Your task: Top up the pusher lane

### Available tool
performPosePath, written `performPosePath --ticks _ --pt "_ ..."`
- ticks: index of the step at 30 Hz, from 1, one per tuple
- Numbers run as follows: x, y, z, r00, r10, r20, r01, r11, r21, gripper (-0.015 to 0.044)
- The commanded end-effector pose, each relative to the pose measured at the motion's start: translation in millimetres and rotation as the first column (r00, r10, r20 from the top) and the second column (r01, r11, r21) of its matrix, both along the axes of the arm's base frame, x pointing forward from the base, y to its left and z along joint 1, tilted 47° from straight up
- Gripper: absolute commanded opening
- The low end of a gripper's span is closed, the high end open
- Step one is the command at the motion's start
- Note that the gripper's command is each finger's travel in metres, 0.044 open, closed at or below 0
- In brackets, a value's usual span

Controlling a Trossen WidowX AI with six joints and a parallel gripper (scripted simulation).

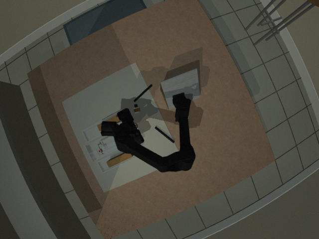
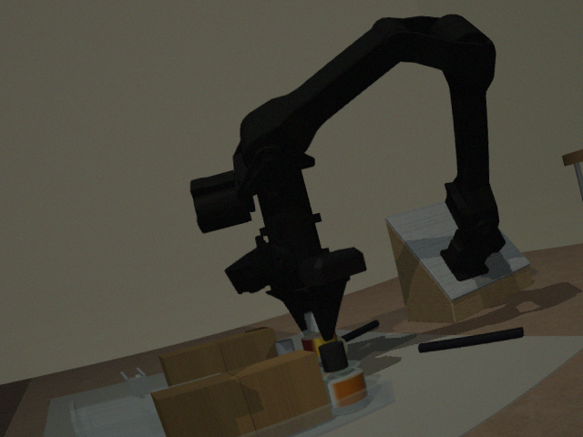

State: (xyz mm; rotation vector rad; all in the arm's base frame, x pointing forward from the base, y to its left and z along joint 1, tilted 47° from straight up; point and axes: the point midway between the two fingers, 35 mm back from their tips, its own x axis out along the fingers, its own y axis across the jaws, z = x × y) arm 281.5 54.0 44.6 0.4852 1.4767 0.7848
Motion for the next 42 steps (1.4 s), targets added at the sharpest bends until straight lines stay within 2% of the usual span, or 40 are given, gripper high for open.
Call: performPosePath --ticks 1,42 --pt "3 0 1 1.0 -0.006 0.0 0.006 1.0 0.002 0.0" --pt "17 3 1 1.0 -0.006 0.001 0.006 1.0 0.002 0.0"
